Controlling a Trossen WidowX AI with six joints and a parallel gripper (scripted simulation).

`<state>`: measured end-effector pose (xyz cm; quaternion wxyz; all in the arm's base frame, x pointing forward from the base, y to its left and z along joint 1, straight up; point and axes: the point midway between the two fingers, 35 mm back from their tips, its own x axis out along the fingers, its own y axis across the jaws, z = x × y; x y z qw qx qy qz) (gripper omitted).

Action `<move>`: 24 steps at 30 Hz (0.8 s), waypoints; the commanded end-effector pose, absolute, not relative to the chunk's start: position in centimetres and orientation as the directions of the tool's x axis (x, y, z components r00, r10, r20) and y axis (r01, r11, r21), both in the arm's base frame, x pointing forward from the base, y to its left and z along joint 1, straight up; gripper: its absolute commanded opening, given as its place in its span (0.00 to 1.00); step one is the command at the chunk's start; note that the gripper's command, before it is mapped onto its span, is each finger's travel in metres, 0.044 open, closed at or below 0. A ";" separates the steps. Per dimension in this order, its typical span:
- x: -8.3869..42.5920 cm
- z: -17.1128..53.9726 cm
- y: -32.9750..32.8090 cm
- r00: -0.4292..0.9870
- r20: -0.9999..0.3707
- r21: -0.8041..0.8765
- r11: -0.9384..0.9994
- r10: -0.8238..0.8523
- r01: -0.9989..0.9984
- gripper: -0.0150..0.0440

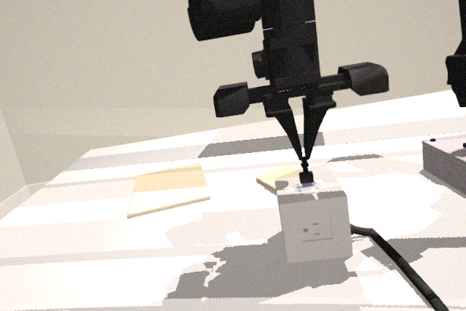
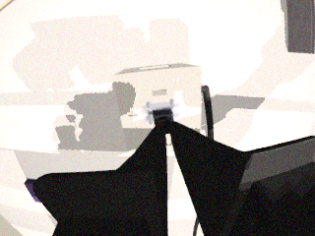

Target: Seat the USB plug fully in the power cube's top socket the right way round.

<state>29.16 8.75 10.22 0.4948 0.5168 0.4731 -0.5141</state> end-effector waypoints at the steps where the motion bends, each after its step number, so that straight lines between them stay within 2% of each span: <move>1: 29.2 10.1 8.7 0.024 -0.999 0.025 -0.059 -0.025 0.998 0.25; 24: 29.2 9.8 8.7 0.024 -0.999 0.025 -0.059 -0.025 0.998 0.25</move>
